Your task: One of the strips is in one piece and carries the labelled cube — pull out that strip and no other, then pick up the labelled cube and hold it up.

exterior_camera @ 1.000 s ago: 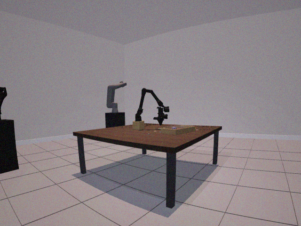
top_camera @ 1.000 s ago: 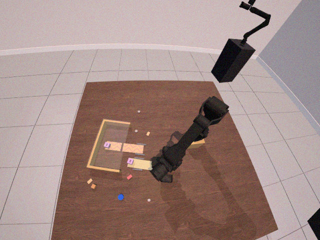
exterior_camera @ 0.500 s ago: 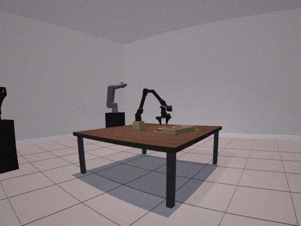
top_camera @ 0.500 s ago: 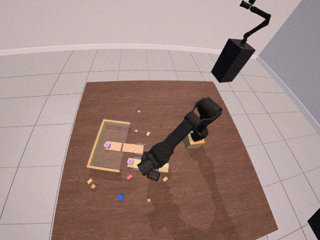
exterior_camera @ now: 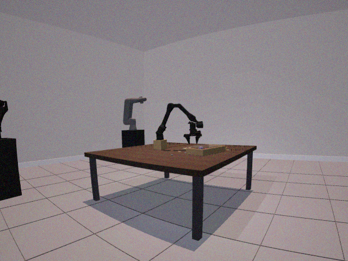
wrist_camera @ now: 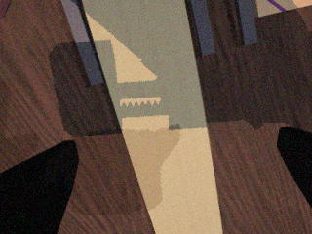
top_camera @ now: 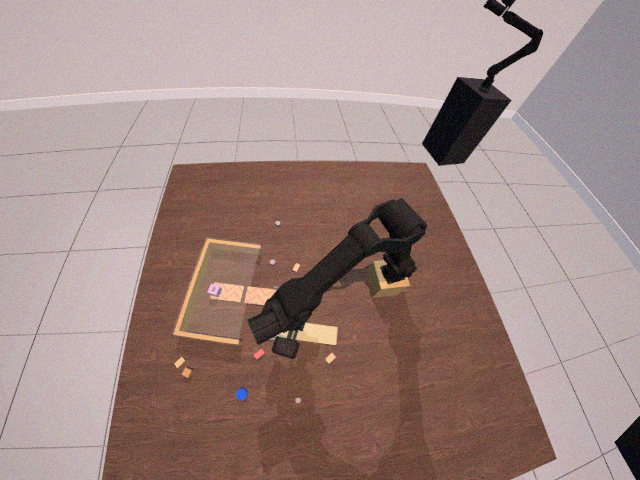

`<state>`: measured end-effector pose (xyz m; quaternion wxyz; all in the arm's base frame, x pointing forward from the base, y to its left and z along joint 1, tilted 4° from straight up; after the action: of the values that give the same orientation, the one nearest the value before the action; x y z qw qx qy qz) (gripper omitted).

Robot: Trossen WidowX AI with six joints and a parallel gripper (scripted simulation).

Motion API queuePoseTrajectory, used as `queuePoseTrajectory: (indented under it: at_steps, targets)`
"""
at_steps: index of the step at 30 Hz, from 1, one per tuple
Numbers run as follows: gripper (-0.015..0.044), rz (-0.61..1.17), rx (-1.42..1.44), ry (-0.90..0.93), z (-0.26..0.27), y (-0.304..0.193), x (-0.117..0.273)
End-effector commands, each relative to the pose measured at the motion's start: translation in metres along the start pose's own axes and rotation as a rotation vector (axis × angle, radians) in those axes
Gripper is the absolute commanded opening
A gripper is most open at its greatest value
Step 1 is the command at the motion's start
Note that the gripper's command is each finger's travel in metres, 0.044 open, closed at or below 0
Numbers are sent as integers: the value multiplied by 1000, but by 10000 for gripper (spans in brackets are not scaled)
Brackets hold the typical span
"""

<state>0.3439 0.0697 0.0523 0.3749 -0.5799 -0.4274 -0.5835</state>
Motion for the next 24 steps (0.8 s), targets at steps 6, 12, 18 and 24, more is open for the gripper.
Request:
queuePoseTrajectory:
  at_steps: [6,12,18,24]
  targets:
    - [440,-1,5,1,0,34,4]
    - [440,-2,5,0,-1,55,6]
    - [440,-4,5,0,-2,77,9]
    - [440,-6,4,0,-2,99,11]
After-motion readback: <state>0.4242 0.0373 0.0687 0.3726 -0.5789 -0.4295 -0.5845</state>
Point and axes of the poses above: the point midway between the two fingers, 35 mm back from their tips, its own x axis back along the fingers, its own z axis across the jaws, y = z × x, the point moved 5 cm from there along x, back along the fingers, and after that the axes turned 12 degrees about x, right-handed, at the moved point
